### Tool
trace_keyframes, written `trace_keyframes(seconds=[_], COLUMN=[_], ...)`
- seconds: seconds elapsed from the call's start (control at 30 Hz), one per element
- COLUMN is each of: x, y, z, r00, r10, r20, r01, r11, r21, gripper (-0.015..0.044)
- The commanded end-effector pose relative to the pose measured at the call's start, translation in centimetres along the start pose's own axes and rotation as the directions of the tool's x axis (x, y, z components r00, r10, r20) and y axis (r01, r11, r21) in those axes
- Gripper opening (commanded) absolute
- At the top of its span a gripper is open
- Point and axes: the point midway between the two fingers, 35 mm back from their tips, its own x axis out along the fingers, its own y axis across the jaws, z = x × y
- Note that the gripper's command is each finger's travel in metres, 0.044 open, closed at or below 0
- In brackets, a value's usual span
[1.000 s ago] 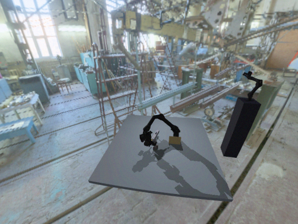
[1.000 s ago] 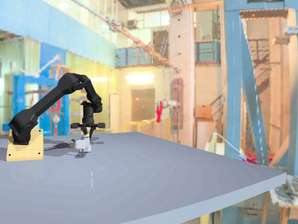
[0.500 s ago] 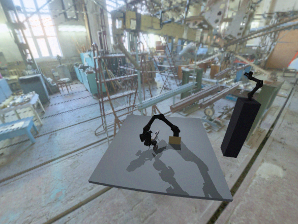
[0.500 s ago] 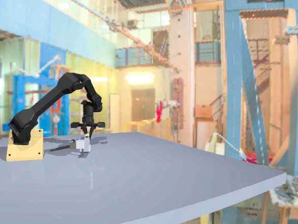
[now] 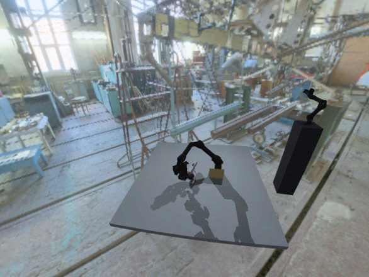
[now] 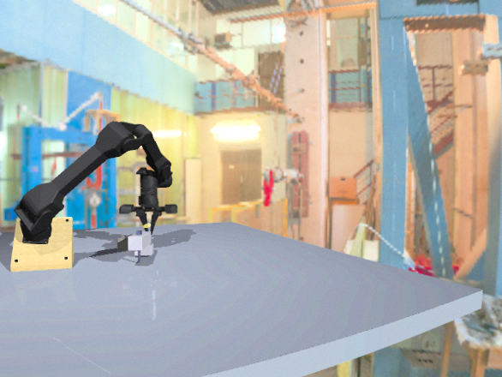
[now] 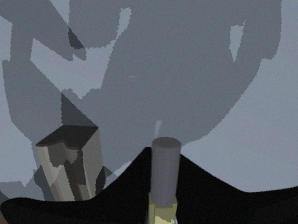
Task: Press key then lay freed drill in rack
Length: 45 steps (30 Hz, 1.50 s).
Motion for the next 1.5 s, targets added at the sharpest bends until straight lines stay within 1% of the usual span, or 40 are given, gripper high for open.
trace_keyframes(seconds=[0.0,0.83,1.47], x=[-0.3,-1.0,-0.7], y=[0.0,-0.1,3.2], z=[0.1,0.1,0.6], r00=[1.0,1.0,1.0], r10=[0.0,0.0,0.002], r20=[0.006,0.006,0.007], r01=[0.0,0.0,-0.002], r11=[1.0,1.0,1.0], r21=[0.004,0.004,0.003], gripper=[0.0,0.0,0.0])
